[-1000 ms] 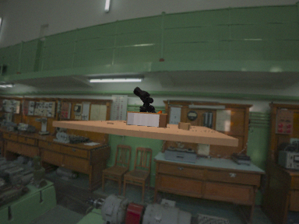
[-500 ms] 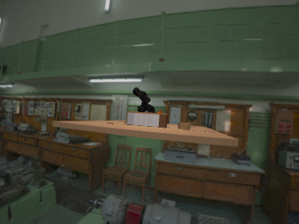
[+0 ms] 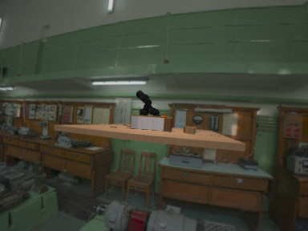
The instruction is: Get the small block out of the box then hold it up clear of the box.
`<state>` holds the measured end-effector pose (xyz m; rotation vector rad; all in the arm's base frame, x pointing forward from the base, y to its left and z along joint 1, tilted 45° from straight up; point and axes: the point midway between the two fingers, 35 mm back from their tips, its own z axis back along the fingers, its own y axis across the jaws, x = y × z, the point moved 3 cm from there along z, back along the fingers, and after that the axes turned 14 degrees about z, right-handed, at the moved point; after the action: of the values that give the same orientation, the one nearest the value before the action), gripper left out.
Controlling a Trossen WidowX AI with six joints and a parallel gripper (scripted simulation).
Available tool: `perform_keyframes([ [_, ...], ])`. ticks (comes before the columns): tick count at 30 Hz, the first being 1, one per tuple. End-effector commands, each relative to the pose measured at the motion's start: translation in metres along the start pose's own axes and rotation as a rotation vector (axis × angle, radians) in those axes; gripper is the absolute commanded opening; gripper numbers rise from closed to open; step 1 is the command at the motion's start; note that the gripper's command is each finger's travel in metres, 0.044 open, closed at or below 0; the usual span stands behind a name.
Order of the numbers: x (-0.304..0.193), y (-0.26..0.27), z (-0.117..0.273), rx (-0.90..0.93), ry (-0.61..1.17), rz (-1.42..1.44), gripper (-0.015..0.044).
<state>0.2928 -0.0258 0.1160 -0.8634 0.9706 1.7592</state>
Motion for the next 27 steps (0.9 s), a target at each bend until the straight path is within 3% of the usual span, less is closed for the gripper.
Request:
perform_keyframes([
  [1,-0.005,0.000,0.010,-0.005,0.000,0.000,0.0400],
  [7,-0.017,0.003,0.057,-0.002,-0.003,0.000,0.0400],
  [13,-0.017,0.003,0.055,-0.011,0.001,0.003,0.0400],
  [14,-0.017,0.004,0.055,-0.012,-0.001,-0.017,0.0374],
  [18,-0.020,0.010,0.054,-0.025,-0.050,-0.423,0.0285],
  [27,-0.032,0.027,0.052,0.016,-0.202,-1.521,0.0285],
])
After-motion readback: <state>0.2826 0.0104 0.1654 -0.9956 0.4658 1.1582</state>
